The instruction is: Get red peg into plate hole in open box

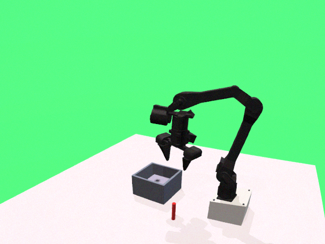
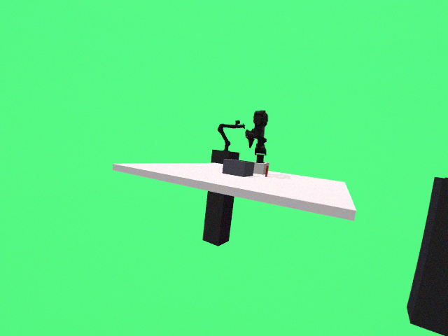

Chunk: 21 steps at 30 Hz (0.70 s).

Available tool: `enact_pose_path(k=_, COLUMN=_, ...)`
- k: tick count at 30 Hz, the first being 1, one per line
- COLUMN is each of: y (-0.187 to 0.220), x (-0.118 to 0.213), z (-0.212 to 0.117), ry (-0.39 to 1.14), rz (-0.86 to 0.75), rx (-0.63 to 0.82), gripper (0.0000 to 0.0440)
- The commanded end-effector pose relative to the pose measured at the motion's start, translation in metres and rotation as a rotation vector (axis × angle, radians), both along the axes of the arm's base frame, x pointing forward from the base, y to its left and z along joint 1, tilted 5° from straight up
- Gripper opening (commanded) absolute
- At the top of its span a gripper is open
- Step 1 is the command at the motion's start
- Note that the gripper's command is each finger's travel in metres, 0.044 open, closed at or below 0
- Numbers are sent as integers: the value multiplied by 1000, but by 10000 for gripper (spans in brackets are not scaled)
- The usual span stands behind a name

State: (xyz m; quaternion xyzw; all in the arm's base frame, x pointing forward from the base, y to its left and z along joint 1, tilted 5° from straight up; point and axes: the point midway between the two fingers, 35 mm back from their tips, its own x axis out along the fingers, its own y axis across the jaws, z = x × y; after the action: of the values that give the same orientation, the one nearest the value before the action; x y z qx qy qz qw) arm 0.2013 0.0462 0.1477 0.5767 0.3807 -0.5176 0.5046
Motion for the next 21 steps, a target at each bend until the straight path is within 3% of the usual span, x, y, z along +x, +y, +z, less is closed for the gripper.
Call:
enact_pose_path(k=1, y=13, x=-11, z=-14, ry=85, rz=83, rx=-9, gripper=440)
enact_pose_path(k=10, y=40, x=-25, z=-47, ry=208, rz=252, rx=-32, gripper=440)
enact_pose_path(k=21, y=63, x=-23, z=-90, ry=226, rz=385, rx=-36, gripper=440)
